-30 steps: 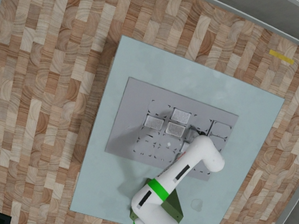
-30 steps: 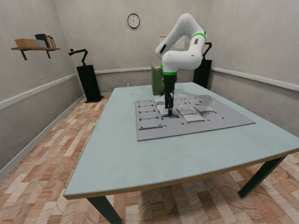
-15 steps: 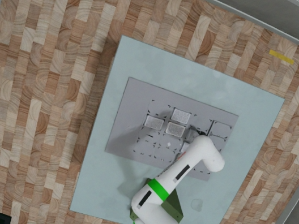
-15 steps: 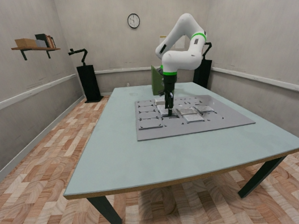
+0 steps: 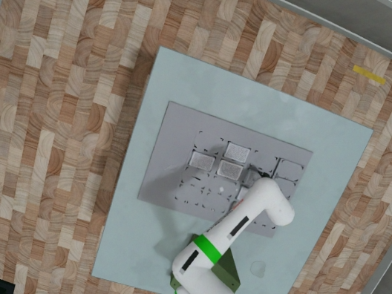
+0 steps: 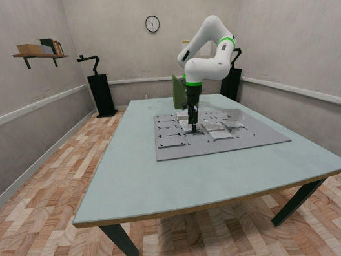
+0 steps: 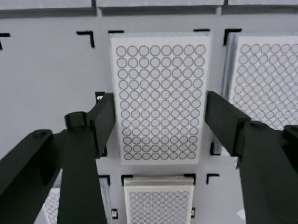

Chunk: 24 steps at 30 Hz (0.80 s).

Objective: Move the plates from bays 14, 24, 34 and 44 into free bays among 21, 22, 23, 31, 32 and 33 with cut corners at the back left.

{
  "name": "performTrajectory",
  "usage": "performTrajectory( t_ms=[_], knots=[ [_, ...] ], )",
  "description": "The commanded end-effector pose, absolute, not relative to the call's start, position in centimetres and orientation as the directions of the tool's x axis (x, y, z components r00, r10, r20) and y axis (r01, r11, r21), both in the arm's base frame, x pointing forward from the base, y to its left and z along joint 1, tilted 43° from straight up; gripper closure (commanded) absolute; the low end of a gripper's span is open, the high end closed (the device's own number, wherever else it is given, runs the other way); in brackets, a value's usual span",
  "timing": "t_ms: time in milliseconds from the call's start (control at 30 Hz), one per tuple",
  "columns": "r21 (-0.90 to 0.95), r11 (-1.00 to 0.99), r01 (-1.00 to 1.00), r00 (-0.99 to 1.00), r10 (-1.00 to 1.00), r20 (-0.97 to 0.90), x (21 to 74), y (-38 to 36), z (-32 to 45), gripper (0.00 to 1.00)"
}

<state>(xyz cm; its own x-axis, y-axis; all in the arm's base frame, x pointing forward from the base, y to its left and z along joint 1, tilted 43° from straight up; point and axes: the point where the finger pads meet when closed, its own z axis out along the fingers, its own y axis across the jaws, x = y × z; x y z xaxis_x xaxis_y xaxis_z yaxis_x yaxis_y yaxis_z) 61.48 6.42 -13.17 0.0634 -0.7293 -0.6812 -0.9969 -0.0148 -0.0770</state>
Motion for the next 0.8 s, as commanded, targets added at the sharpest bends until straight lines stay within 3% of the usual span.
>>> performTrajectory(
  t_ms=[0, 767],
  knots=[
    [-0.079, -0.014, -0.997, 0.064, -0.730, -0.680, 61.55, 6.30, -13.09, 0.90],
    [-0.079, -0.014, -0.997, 0.064, -0.730, -0.680, 61.57, 6.66, -13.48, 0.90]
  ],
)
